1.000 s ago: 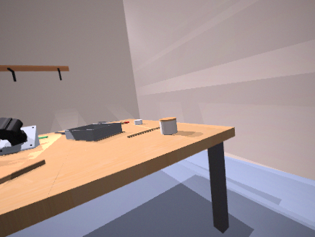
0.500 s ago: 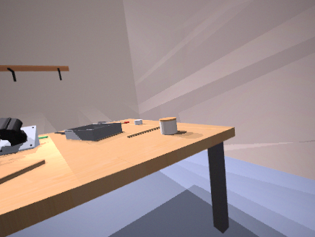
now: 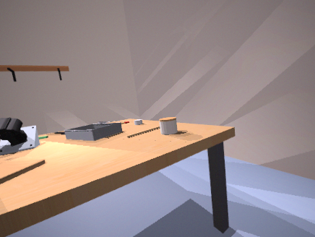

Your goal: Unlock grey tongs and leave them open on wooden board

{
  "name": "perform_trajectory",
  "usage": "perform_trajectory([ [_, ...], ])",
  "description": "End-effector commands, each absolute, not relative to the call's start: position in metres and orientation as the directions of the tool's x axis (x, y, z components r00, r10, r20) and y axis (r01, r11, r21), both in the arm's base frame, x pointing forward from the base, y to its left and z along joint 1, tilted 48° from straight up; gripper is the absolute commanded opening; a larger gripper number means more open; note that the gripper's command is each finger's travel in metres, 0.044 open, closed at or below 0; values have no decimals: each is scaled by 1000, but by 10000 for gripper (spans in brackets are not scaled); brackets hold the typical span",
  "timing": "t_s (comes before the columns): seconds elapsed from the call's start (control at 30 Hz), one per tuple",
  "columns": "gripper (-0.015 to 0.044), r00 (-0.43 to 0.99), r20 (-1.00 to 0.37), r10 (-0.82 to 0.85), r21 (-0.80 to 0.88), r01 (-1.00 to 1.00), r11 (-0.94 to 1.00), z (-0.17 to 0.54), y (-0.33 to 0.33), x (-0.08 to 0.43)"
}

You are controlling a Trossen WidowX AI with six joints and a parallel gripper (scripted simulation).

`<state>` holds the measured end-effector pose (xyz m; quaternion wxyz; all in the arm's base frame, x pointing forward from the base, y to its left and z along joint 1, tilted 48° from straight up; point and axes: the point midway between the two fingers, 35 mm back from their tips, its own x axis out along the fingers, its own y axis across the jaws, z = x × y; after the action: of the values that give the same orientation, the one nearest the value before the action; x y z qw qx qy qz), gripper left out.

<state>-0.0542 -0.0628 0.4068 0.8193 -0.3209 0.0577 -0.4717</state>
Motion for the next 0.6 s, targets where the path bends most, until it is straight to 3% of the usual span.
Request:
perform_trajectory([
  [0.0, -150, 547, 212, -810, -572, 741, 351, 407, -63, -54],
  [0.57, -150, 522, 178, -834, -603, 728, 327, 408, -61, -47],
])
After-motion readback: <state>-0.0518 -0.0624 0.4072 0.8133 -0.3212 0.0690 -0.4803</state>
